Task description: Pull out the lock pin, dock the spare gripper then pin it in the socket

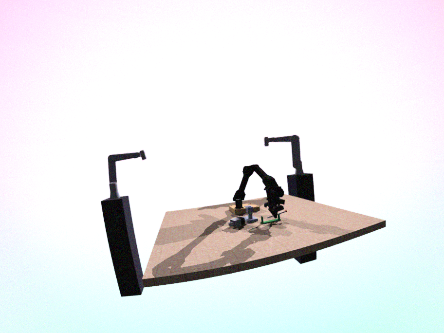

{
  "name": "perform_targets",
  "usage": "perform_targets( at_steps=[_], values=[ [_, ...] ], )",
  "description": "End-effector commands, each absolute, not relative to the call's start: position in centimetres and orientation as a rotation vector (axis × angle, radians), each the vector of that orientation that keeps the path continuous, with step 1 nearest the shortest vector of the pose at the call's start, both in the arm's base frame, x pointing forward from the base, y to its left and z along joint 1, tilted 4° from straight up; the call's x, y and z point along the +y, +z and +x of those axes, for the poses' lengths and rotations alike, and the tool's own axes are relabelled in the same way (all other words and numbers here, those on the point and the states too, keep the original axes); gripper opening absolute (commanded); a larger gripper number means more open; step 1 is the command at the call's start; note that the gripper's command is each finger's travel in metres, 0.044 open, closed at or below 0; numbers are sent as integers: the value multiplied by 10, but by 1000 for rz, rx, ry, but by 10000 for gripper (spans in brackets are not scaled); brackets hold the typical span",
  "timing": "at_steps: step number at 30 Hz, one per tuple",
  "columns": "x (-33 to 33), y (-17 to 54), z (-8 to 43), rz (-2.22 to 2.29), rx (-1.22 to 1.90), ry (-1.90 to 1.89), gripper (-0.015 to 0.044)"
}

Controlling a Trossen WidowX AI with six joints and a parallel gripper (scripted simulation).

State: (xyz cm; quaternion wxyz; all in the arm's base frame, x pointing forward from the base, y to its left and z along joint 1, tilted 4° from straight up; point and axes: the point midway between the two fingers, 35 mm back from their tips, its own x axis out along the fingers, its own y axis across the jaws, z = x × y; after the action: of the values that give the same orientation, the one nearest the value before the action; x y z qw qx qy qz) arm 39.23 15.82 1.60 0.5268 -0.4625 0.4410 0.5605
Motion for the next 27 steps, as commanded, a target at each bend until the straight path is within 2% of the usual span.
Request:
perform_targets(
  at_steps=[1,27],
  values=[
    [158,17,392,-1105,1058,1336,0],
    [151,42,389,-1098,1073,1346,0]
  ],
)
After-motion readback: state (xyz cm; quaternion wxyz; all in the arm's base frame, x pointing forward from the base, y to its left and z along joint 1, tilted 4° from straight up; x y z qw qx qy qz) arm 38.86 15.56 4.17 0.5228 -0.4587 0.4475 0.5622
